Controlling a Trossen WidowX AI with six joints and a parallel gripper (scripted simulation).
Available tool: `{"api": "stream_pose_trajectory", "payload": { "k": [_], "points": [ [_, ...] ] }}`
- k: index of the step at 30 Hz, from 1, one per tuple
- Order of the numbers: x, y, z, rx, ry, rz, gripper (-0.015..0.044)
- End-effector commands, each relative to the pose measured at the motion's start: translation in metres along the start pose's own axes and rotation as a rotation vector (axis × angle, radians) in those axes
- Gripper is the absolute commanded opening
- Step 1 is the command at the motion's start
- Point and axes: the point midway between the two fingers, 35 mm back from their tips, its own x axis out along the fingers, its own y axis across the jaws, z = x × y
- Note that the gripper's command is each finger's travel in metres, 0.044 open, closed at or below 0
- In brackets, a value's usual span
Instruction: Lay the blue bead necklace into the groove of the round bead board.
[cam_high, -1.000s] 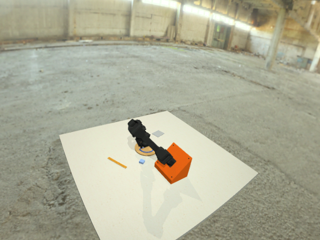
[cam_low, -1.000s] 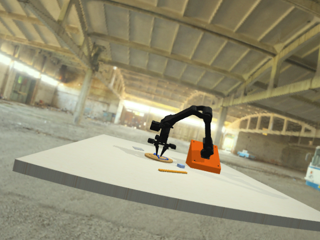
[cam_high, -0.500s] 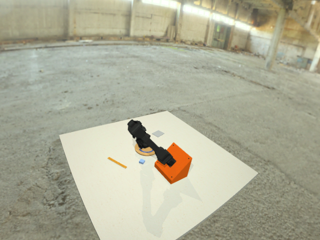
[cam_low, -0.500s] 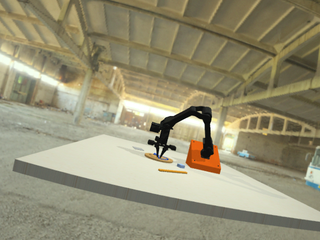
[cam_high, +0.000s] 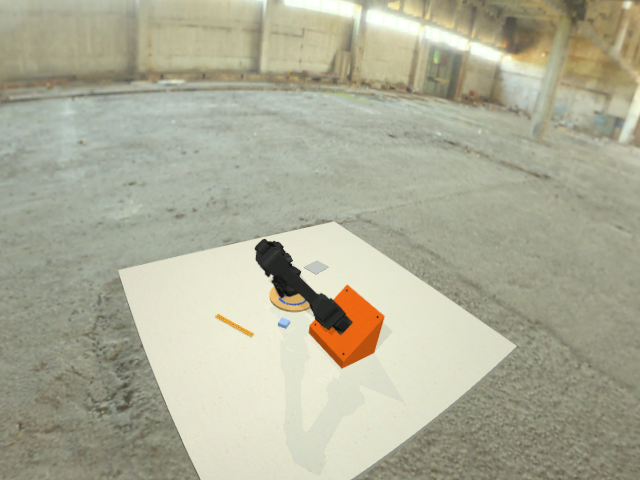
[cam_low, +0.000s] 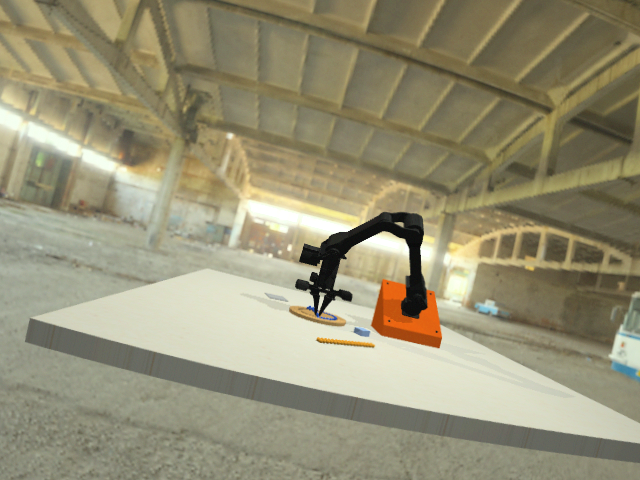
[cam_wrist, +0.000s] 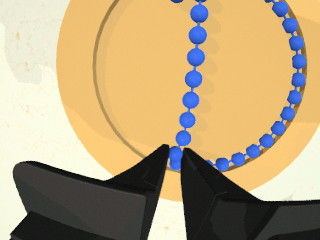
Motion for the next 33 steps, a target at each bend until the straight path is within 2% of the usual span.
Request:
{"api": "stream_pose_trajectory", "payload": {
  "k": [1, 33],
  "points": [
    [0.0, 0.0, 0.0, -0.001, 0.0, 0.001, 0.0],
    [0.0, 0.009, -0.009, 0.005, 0.005, -0.005, 0.0]
  ]
}}
